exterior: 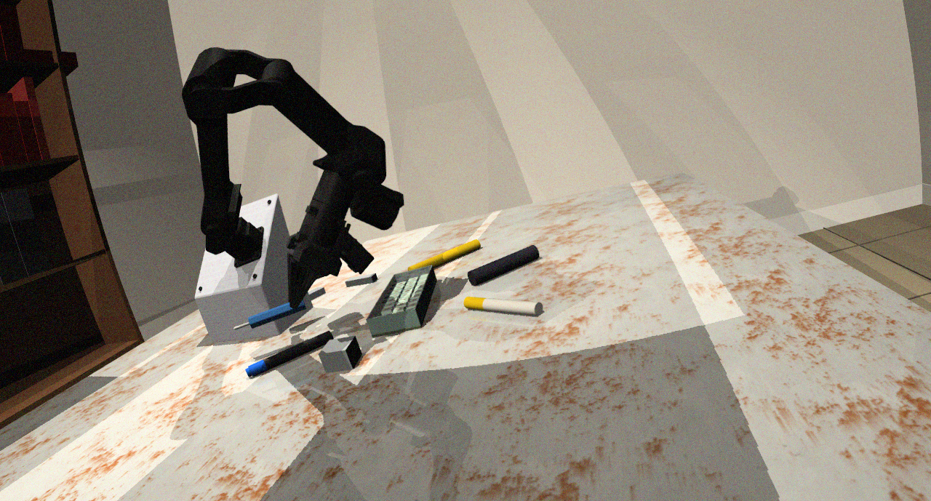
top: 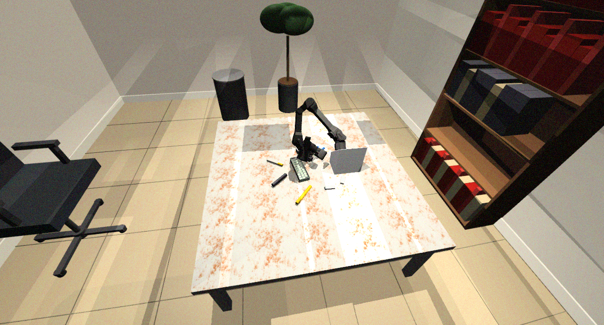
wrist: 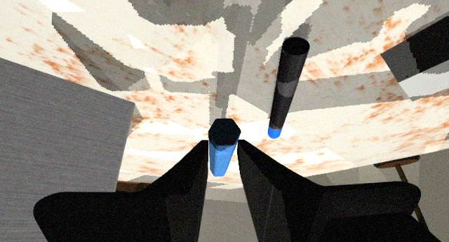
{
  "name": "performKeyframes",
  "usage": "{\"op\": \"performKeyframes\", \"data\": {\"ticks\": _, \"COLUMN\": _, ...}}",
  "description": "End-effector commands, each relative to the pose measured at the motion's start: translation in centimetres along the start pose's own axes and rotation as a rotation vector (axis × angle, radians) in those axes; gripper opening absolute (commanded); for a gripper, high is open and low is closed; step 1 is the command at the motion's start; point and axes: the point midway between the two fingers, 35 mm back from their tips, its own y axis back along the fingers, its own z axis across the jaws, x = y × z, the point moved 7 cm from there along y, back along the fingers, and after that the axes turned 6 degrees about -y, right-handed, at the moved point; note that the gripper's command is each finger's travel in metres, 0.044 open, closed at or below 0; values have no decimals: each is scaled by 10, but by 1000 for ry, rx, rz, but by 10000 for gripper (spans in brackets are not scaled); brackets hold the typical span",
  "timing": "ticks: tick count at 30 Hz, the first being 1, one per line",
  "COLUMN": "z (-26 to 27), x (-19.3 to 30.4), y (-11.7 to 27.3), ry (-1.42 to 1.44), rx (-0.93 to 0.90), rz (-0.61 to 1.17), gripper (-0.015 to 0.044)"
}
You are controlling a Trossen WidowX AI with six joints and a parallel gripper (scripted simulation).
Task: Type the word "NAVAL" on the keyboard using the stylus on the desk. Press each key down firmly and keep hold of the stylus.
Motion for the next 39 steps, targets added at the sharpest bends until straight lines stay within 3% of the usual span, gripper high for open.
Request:
{"op": "performKeyframes", "data": {"ticks": 1, "z": 0, "x": -7, "y": 6, "ry": -1, "rx": -1, "rz": -1, "gripper": 0}}
{"op": "performKeyframes", "data": {"ticks": 13, "z": 3, "x": -38, "y": 36, "ry": -7, "rx": -5, "rz": -2, "gripper": 0}}
{"op": "performKeyframes", "data": {"ticks": 39, "z": 5, "x": -61, "y": 10, "ry": -7, "rx": -5, "rz": -2, "gripper": 0}}
